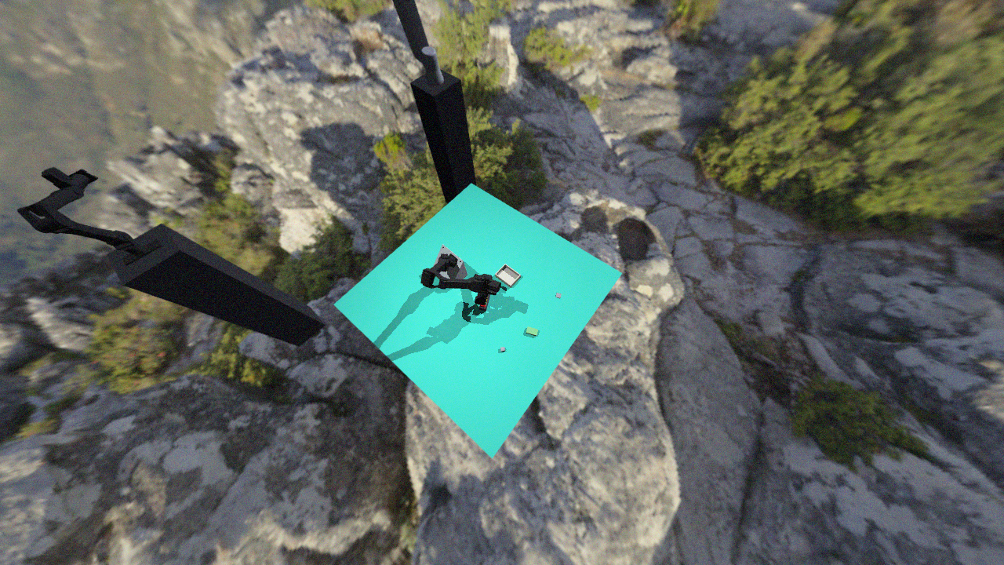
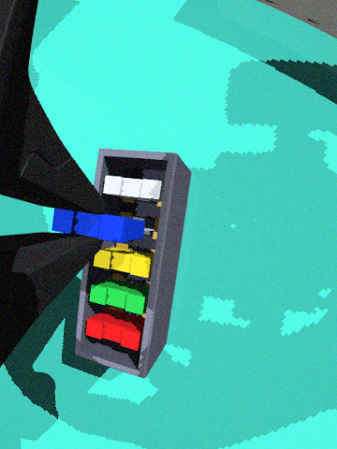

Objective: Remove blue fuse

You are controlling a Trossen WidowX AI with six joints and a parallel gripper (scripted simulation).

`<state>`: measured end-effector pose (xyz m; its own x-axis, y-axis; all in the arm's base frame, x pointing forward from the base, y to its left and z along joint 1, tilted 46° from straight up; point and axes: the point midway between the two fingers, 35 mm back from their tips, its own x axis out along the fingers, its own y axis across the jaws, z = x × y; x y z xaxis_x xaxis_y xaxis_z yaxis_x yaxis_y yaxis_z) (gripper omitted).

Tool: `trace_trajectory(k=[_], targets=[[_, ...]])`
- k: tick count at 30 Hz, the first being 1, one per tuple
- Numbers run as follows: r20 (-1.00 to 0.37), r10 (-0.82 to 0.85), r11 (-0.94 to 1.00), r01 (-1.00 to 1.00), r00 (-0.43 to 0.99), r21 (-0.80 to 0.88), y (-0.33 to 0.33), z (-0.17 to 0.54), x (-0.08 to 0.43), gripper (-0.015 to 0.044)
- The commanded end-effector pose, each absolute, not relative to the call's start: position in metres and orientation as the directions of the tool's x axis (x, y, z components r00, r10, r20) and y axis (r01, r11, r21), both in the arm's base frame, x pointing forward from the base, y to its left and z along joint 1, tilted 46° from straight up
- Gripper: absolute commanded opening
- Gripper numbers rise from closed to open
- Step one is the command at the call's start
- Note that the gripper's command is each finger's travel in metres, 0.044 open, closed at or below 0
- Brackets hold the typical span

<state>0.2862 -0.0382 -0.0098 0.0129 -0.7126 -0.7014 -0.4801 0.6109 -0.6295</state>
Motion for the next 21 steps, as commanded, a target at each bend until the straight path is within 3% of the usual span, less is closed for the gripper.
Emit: trace_trajectory(k=[1, 21], targets=[[-0.705, -0.709, 0.615, -0.477, 0.012, -0.628, -0.036, -0.008, 0.286, 0.0000], [-0.706, -0.709, 0.616, -0.477, 0.012, -0.627, -0.019, 0.008, 0.286, 0.0000]])
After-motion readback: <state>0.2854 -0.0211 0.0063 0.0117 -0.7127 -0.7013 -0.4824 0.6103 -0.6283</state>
